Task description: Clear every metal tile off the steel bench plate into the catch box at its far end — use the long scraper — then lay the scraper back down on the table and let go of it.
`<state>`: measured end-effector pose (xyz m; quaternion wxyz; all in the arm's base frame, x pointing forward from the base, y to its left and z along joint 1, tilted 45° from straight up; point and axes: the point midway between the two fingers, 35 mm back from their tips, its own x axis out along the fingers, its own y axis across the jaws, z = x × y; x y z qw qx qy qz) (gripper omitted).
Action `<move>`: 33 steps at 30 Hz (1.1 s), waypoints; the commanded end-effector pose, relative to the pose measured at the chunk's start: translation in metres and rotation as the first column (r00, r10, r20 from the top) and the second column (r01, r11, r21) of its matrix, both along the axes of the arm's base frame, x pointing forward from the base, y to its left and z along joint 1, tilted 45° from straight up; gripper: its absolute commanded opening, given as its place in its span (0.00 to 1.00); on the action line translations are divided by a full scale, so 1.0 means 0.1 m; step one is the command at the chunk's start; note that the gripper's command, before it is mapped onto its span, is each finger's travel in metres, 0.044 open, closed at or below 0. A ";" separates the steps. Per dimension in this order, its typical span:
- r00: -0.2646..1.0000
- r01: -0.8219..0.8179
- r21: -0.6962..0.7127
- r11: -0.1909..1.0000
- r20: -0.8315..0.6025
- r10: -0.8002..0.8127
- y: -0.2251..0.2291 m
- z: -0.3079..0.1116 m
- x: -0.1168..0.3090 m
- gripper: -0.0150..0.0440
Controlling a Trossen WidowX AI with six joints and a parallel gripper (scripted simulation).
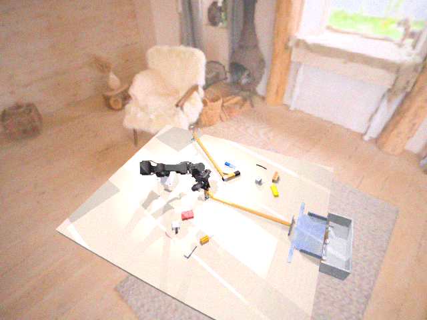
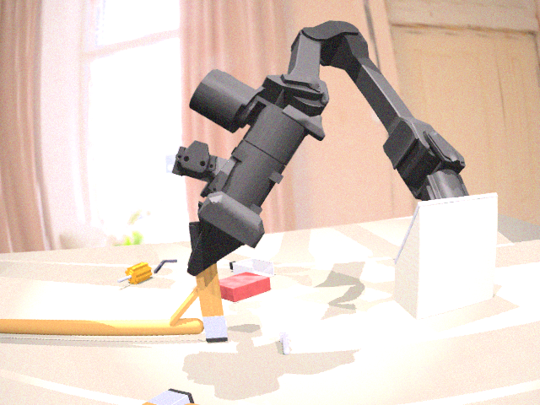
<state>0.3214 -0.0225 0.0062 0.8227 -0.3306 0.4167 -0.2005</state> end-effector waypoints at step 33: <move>1.000 0.001 -0.001 1.000 0.000 -0.001 -0.01 0.00 -0.04 0.25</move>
